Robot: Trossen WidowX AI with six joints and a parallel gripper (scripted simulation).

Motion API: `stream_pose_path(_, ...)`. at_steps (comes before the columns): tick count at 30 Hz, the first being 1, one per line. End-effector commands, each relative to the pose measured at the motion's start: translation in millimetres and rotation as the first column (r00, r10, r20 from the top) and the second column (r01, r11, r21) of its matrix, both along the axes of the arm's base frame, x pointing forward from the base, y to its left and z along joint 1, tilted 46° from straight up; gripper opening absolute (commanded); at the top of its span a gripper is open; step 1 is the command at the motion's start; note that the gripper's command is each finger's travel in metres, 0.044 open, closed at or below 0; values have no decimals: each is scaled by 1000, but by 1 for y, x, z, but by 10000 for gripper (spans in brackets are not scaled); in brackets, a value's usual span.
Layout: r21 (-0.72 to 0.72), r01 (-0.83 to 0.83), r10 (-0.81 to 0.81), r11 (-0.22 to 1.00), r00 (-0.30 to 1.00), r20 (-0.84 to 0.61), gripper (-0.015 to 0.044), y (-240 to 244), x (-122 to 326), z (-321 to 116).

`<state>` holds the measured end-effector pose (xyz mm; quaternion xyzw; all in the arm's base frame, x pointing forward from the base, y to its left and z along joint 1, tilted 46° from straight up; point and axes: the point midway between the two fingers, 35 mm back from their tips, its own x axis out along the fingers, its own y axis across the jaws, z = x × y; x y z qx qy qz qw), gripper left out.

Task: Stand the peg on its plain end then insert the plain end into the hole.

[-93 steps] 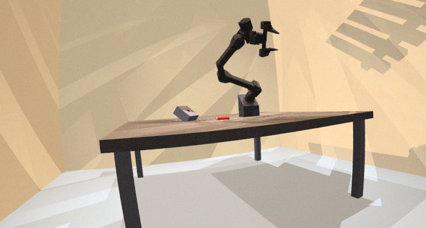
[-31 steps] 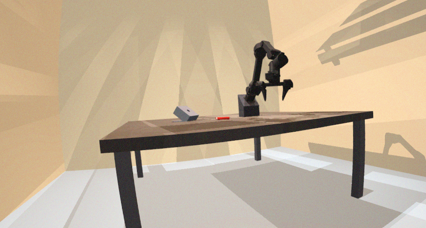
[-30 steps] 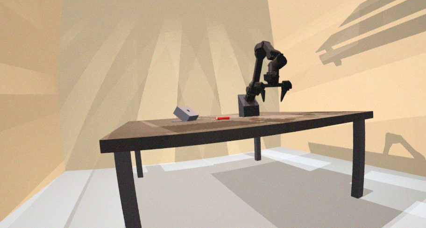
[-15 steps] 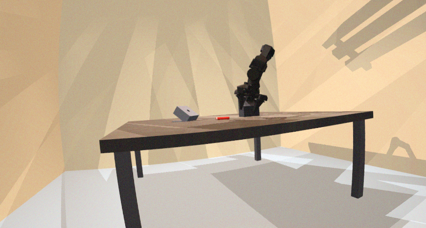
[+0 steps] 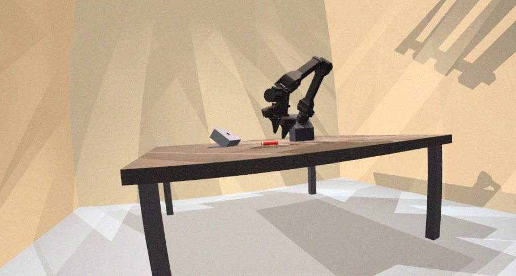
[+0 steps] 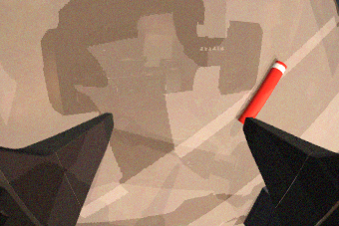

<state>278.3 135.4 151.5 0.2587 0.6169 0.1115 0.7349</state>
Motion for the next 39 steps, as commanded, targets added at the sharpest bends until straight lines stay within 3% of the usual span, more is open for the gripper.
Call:
stream_pose_path(1, 31, 48, -45, 998, 996, -78, 440, -20, 4, -17)
stream_pose_path(20, 270, 413, -298, 870, 876, -380, 440, -125, 6, -71)
stream_pose_path(39, 270, 417, -301, 868, 874, -382, 440, -112, 12, -87)
